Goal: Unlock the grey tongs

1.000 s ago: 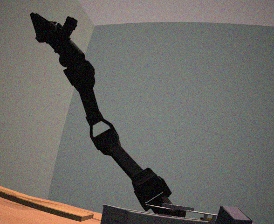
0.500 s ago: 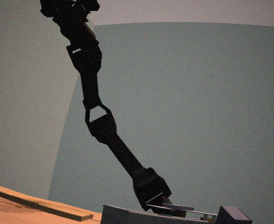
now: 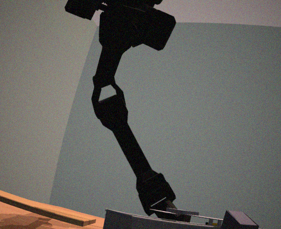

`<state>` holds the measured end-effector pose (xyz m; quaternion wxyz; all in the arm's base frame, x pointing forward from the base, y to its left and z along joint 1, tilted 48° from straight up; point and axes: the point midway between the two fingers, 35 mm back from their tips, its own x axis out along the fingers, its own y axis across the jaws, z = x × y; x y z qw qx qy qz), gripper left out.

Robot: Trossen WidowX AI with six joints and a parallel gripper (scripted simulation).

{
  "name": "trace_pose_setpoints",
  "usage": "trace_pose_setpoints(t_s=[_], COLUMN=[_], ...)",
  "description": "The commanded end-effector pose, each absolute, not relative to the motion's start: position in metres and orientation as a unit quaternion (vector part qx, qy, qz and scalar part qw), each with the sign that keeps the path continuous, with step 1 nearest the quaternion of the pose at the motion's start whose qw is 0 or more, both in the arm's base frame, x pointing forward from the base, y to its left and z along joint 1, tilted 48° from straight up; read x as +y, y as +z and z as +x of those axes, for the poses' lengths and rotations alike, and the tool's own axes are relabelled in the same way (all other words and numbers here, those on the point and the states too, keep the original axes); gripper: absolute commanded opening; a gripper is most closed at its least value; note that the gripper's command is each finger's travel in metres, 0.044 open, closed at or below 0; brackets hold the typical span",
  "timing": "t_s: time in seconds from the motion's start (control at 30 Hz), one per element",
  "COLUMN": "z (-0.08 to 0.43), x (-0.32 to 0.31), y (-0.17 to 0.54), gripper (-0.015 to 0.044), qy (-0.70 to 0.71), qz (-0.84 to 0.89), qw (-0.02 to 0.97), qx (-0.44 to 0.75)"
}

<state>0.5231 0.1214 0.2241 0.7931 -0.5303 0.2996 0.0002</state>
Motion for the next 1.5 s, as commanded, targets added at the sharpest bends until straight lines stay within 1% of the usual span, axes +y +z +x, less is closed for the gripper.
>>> trace_pose_setpoints(t_s=[0.0, 0.13, 0.27, 0.37, 0.5, 1.47], z=[0.516, 0.494, 0.464, 0.440, 0.414, 0.410], x=[0.126, 0.124, 0.118, 0.111, 0.104, 0.106], y=[0.153, 0.084, 0.027, -0.007, -0.038, -0.053], gripper=[0.0260, 0.0260, 0.0260, 0.0260, 0.0260, 0.0260], qy=[-0.013, -0.055, -0.119, -0.172, -0.235, -0.240], qz=[-0.505, -0.489, -0.495, -0.515, -0.558, -0.569], qw=[0.767, 0.720, 0.657, 0.606, 0.544, 0.534], qx=[0.397, 0.490, 0.556, 0.581, 0.581, 0.577])
